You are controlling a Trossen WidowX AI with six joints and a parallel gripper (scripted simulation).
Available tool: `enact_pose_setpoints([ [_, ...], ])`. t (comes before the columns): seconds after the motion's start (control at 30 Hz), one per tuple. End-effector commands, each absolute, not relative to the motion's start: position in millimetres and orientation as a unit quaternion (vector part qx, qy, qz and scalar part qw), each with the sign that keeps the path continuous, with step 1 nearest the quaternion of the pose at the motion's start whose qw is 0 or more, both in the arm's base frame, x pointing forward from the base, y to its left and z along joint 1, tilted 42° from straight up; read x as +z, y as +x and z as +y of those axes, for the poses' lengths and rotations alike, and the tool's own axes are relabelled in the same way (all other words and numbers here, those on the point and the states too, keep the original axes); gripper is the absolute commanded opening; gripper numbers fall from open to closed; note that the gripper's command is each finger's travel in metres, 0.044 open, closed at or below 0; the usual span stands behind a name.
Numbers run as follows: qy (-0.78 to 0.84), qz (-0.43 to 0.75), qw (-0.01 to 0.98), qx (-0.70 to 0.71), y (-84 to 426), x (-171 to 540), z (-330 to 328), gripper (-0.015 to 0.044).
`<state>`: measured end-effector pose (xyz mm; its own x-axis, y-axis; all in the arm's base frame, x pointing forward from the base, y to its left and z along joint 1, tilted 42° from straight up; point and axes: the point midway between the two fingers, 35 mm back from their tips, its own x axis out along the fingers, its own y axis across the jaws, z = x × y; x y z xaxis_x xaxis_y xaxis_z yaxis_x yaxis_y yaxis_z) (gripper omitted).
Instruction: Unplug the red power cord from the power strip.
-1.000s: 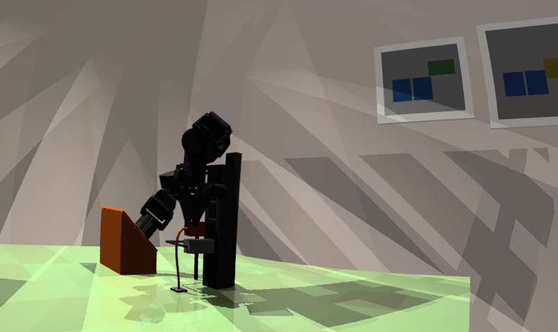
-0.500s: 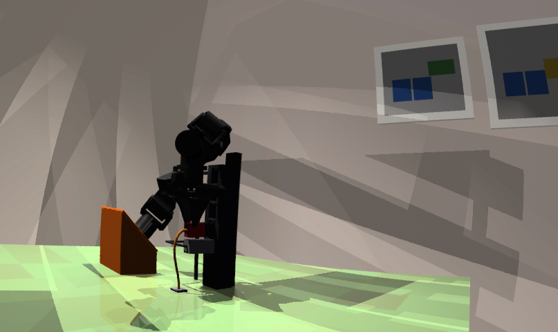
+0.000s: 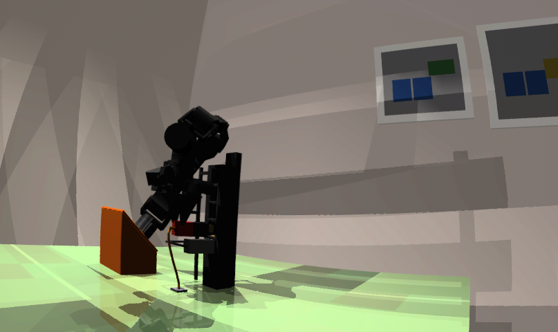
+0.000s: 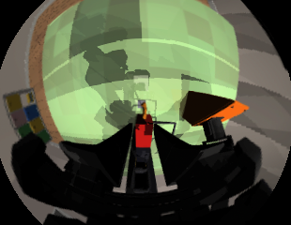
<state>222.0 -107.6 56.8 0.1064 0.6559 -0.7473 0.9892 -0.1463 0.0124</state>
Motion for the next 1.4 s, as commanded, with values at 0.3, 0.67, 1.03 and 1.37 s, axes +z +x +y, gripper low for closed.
enact_pose_setpoints([
  [0.3,0.694,0.591,0.273,-0.308,221,47,-126,0.044],
  [0.67,0.693,0.591,0.273,-0.308,214,26,-160,0.044],
  [1.03,0.693,0.591,0.273,-0.308,214,26,-160,0.044],
  [1.37,0.693,0.591,0.273,-0.308,214,26,-160,0.044],
])
